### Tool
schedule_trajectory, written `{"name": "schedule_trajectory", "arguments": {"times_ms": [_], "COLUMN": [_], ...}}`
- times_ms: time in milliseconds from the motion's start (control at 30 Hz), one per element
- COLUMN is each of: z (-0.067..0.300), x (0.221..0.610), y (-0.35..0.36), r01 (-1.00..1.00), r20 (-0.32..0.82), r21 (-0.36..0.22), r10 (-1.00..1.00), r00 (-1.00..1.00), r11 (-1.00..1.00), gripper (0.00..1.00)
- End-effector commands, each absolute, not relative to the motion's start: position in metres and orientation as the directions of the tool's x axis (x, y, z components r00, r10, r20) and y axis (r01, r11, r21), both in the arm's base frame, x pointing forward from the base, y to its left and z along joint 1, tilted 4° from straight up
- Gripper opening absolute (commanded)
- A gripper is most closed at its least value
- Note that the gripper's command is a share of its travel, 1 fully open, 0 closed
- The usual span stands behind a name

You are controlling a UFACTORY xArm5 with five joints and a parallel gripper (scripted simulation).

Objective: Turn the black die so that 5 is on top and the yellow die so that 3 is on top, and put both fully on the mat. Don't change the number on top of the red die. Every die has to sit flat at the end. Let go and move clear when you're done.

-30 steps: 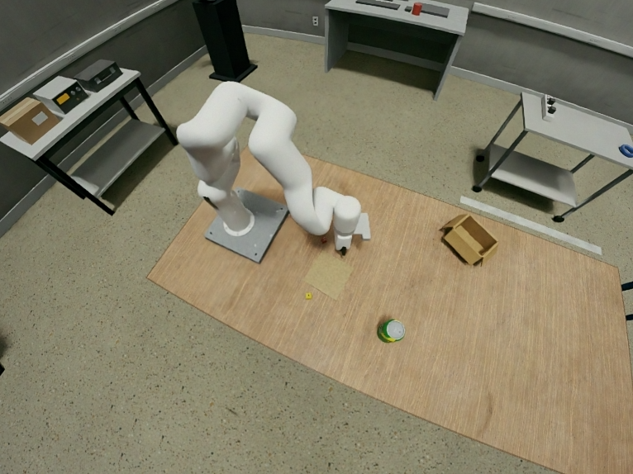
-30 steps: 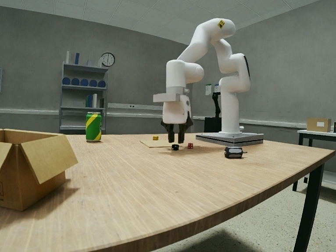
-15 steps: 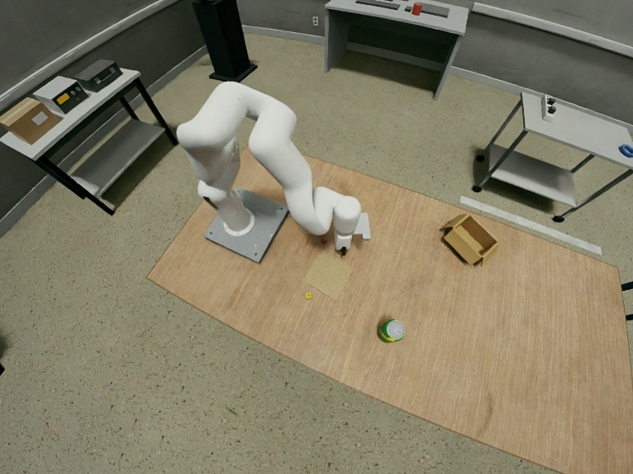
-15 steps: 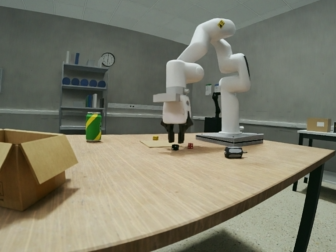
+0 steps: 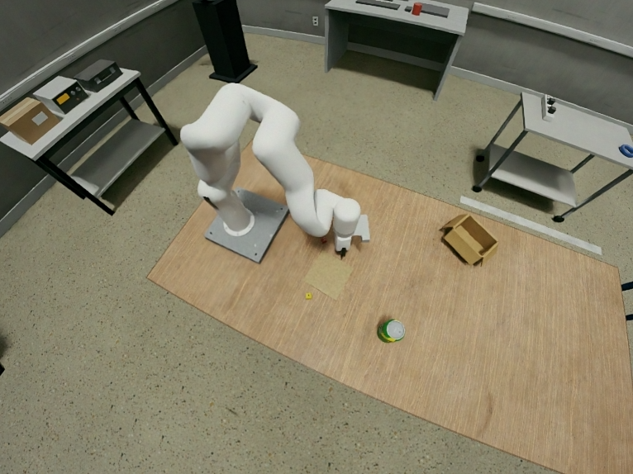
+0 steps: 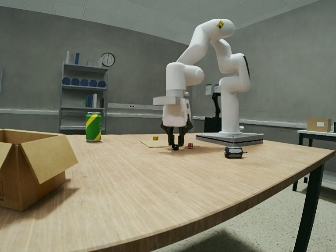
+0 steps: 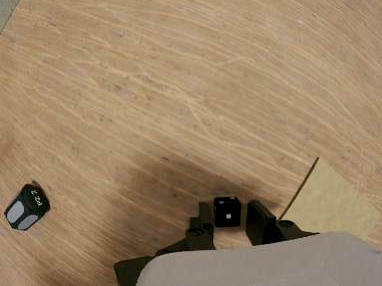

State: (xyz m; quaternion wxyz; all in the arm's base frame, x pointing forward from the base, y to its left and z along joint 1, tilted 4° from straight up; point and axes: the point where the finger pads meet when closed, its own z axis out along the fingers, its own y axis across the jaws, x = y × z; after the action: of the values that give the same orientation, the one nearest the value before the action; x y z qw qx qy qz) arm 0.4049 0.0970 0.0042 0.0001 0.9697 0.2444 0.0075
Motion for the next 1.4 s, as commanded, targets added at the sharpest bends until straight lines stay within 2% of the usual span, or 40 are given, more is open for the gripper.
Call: {"name": "schedule_trajectory", "arguments": {"times_ms": [0, 1367], "z": [-0.0029, -0.0077], "x": [0.4066, 0.4067], "y": [0.0970, 0.0967], "r01": [0.474, 0.474], "r20": [0.018, 0.018], "r21": [0.005, 0.005], "r10": [0.474, 0.474], "r00": [0.880, 0.880], "r11": [-0.881, -0.881], "gripper": [0.36, 0.36]}}
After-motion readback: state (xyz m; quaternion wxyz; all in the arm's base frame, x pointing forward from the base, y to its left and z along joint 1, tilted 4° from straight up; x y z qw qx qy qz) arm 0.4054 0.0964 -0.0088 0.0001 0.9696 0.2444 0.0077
